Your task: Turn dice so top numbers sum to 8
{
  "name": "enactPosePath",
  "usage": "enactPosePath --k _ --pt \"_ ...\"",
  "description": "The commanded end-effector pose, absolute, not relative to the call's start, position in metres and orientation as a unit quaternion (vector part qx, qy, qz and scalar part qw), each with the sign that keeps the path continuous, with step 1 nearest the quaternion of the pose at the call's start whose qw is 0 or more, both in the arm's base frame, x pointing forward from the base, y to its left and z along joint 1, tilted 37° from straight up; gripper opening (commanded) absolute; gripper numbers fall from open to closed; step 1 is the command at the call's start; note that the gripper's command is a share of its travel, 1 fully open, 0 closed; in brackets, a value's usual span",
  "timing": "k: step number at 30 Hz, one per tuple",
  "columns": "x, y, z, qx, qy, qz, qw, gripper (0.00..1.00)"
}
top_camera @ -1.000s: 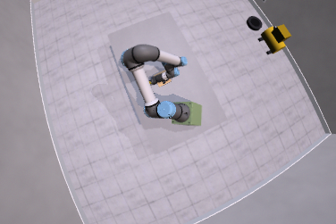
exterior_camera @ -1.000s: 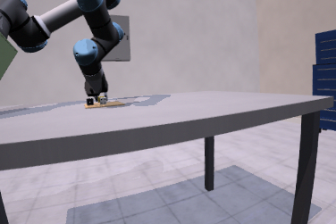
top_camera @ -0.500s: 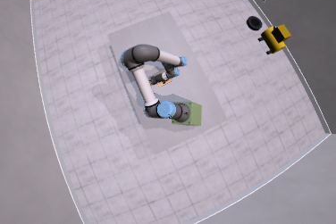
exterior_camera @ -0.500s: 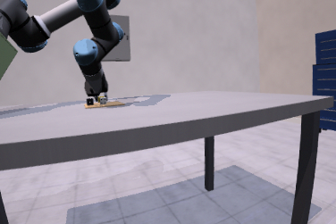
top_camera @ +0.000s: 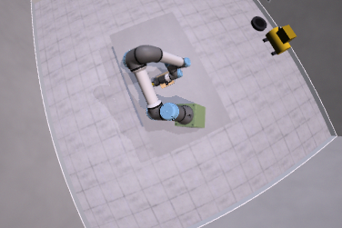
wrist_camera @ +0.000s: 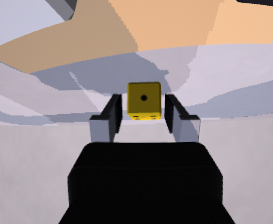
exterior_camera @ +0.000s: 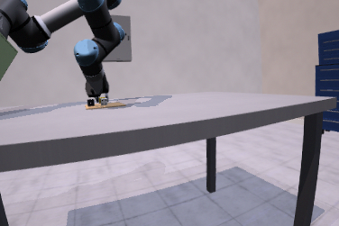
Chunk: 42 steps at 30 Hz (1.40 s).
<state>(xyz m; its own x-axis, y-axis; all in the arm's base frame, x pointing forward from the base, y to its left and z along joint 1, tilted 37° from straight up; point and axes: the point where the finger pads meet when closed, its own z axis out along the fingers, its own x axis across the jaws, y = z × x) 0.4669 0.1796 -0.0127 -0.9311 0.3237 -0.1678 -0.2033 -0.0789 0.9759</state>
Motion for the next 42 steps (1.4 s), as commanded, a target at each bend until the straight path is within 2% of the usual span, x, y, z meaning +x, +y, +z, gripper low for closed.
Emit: enactPosePath --k 1,33,42 --pt "0.467 0.179 -0.012 0.046 0.654 0.733 0.180 0.79" --pt "0.452 0.132 -0.019 0.046 0.654 0.733 0.180 0.79" --pt "0.444 0.119 0.001 0.046 0.654 0.733 0.180 0.79"
